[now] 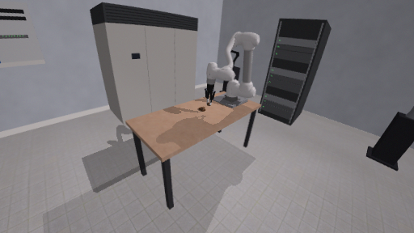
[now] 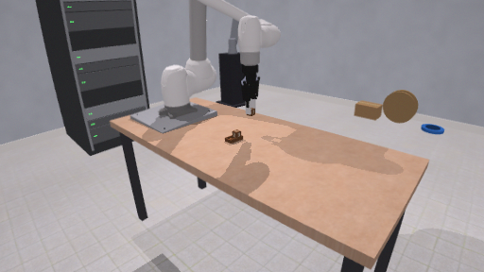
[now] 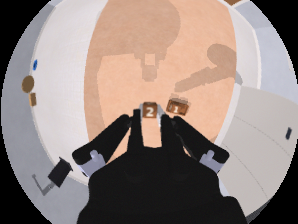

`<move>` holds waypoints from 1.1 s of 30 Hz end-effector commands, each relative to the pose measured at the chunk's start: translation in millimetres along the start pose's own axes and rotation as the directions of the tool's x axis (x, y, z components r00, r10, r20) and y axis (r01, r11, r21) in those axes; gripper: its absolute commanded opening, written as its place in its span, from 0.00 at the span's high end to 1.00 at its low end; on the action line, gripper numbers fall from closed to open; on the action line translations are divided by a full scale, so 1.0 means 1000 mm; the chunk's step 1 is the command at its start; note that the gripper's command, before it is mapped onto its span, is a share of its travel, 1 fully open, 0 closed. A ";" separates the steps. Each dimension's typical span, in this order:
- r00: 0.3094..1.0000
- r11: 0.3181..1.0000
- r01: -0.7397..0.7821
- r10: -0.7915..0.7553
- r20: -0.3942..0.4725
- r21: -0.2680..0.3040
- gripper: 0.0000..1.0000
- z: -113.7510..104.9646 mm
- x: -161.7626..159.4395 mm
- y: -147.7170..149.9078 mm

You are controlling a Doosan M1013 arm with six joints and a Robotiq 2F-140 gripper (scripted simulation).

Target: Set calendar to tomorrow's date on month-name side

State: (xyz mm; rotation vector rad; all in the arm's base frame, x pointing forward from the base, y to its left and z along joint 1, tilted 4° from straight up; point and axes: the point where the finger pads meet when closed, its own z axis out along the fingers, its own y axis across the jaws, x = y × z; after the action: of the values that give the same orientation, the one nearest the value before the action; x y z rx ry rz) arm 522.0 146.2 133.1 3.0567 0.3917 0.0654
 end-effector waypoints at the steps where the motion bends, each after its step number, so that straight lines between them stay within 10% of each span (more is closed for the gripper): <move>1: 1.000 1.000 0.000 0.000 0.000 0.000 0.83 0.000 0.000 0.000; 17: 0.958 0.958 -0.286 0.286 0.000 0.000 0.83 0.000 0.000 0.000; 33: 0.667 0.667 -0.745 0.745 0.000 0.000 0.83 0.000 0.000 0.000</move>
State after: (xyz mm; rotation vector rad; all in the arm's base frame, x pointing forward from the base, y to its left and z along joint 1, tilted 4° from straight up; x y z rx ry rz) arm 522.0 146.2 133.3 3.0235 -0.7370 0.0864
